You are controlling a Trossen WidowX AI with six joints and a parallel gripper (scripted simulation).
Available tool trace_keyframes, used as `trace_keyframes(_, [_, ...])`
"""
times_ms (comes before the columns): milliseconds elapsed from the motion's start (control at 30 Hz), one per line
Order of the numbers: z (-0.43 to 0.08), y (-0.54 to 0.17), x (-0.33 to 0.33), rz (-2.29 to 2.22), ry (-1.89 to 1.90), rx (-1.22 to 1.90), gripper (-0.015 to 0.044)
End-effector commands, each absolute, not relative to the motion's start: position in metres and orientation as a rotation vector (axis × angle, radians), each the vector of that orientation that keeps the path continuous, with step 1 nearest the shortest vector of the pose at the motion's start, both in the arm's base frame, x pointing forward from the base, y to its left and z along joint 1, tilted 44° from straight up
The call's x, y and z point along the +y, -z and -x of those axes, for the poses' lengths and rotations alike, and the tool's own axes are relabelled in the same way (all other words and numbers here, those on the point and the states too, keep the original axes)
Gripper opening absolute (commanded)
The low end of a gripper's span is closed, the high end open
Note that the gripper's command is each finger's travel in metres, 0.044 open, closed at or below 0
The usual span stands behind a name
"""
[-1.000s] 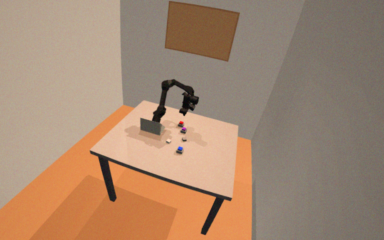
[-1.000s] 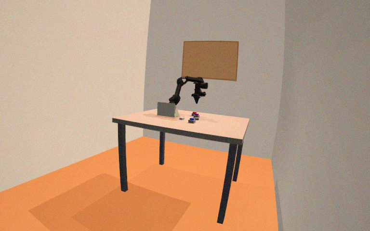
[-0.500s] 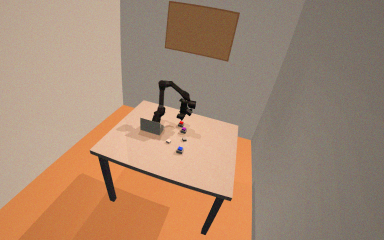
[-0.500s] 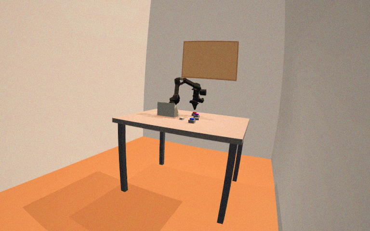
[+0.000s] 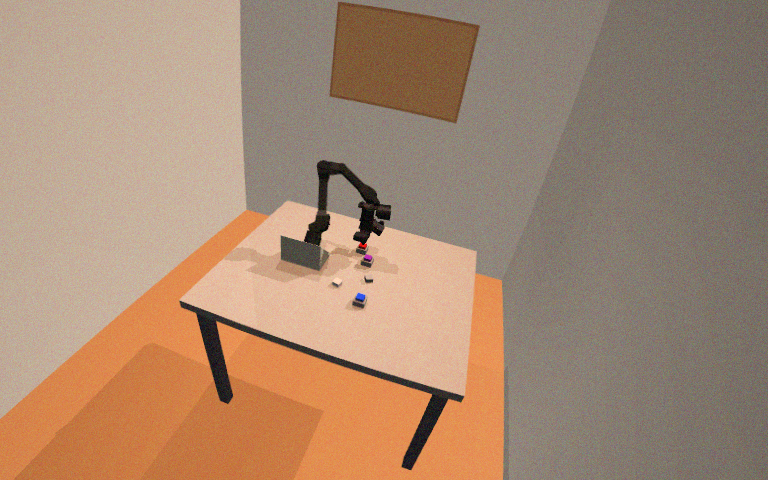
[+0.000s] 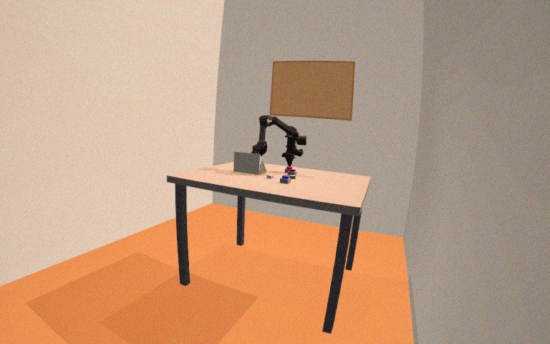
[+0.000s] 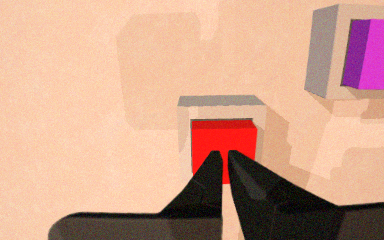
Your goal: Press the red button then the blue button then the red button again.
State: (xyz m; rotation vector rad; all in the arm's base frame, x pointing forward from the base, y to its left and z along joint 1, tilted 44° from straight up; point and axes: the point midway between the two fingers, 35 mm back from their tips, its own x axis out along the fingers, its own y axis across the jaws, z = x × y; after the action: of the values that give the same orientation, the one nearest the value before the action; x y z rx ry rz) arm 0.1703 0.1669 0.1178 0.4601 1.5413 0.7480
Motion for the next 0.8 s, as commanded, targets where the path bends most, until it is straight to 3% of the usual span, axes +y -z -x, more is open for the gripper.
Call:
trace_keyframes(0, [-0.1682, -0.1126, 0.1703, -0.462, -0.744, 1.547, 0.0020])
trace_keyframes(767, [-0.1686, -0.1116, 0.1731, -0.463, -0.750, 1.539, 0.0020])
